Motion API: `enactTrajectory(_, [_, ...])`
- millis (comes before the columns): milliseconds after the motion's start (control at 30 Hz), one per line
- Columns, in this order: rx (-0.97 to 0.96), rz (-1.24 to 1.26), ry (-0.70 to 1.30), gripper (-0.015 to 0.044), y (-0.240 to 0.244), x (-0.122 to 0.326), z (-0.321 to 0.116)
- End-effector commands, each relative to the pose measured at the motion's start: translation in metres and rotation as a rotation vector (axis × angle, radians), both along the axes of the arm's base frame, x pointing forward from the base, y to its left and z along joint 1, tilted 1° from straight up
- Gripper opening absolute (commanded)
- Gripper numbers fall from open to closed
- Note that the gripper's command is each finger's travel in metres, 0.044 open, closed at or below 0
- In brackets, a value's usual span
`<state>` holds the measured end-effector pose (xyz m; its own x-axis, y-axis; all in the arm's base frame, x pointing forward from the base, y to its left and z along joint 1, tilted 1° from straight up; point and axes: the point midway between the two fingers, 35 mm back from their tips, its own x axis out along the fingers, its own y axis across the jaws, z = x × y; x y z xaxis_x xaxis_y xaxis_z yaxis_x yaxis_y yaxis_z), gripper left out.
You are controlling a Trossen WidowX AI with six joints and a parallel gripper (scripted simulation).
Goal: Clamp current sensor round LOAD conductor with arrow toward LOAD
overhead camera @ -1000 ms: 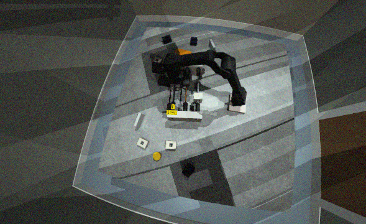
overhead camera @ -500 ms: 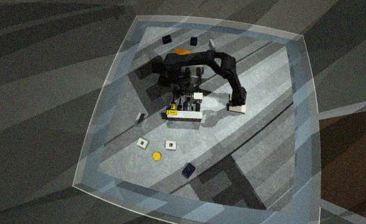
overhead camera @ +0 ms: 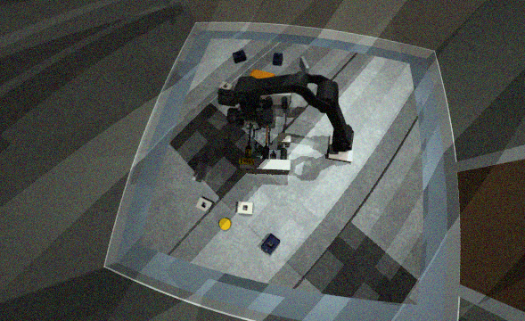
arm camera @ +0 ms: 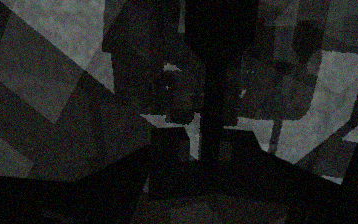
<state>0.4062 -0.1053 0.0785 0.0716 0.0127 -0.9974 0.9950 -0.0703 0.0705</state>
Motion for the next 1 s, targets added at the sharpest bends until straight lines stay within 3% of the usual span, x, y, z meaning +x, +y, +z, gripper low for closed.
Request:
enactTrajectory(0, [0.0,0.0,0.0,0.0,0.0,-0.0002,0.0008])
enactTrajectory(967, [-0.005,-0.003,-0.063,0.0,-0.0003,0.0006,0.0037])
